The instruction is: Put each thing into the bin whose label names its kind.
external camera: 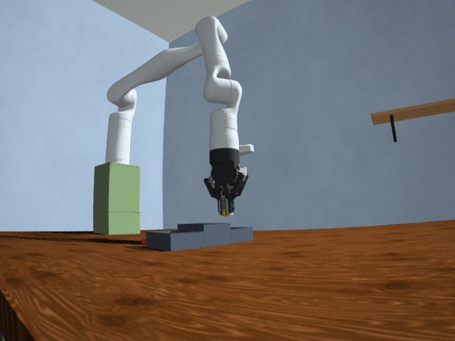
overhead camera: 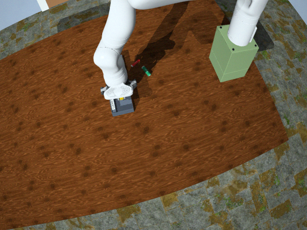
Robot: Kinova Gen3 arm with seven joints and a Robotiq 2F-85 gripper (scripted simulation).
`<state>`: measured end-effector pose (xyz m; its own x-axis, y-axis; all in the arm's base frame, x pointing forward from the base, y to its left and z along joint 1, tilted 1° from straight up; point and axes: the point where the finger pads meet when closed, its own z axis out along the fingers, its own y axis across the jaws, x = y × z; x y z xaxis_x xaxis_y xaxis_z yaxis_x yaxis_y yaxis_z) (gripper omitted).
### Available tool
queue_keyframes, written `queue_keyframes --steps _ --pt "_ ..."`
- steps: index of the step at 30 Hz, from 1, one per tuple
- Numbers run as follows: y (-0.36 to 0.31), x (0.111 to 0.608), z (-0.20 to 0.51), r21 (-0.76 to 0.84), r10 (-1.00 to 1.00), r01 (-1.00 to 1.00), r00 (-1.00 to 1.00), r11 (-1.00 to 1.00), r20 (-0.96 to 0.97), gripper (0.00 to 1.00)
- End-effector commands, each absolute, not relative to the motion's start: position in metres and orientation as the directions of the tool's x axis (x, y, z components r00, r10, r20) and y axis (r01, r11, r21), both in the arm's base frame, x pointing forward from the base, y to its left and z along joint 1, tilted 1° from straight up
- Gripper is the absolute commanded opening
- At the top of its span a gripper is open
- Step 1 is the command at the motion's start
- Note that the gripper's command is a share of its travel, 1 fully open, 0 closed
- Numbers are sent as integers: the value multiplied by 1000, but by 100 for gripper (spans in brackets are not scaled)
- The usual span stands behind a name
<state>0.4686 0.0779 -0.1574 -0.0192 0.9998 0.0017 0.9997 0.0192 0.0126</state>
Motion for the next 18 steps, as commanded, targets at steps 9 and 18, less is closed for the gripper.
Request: queue_keyframes --steps 9,18 --pt "77 469 -178 11 1000 1000 -18 18 1 11" --pt "77 469 -192 11 1000 1000 -18 18 1 11"
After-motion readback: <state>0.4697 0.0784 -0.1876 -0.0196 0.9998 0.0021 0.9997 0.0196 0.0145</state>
